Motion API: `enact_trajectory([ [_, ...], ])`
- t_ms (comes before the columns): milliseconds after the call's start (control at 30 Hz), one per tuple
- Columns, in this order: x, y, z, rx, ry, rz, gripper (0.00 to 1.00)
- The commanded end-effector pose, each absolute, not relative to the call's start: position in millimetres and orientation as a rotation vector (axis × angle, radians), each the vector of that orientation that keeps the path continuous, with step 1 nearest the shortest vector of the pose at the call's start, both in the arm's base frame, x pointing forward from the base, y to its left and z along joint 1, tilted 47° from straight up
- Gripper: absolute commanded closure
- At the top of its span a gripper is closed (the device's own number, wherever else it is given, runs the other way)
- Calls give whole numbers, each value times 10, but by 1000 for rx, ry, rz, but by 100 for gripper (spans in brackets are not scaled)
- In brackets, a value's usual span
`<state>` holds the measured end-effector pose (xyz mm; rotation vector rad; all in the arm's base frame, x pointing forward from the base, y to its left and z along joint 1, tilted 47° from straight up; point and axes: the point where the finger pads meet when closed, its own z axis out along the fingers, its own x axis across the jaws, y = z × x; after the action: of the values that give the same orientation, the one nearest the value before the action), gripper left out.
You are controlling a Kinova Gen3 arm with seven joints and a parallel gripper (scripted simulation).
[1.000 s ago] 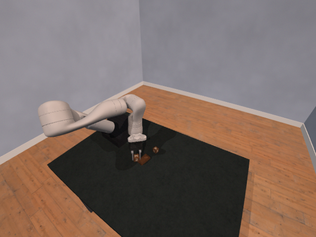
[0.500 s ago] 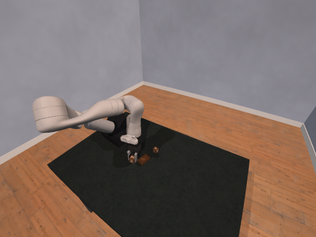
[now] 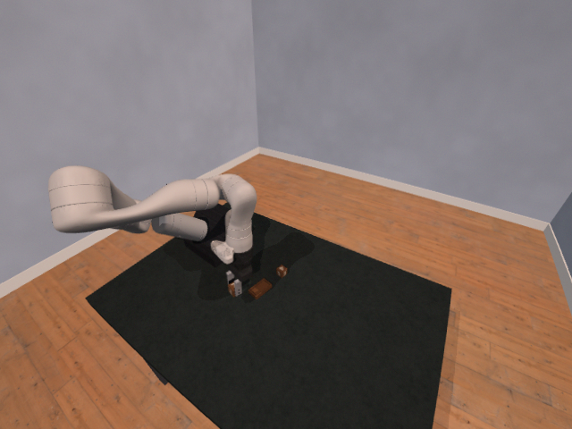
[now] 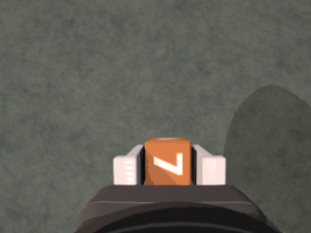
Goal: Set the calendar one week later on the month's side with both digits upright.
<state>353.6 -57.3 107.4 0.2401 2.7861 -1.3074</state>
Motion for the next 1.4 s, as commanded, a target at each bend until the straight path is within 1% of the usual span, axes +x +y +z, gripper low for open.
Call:
enact_trajectory([
  [0, 3536, -567, 1105, 335, 2746, -1283, 40],
  [400, 3467, -593, 1145, 870, 2485, -1142, 40],
  [967, 3432, -589, 1160, 1336, 2144, -958, 40],
  [1367, 3433, -578, 1161, 1539, 1950, -854, 40],
])
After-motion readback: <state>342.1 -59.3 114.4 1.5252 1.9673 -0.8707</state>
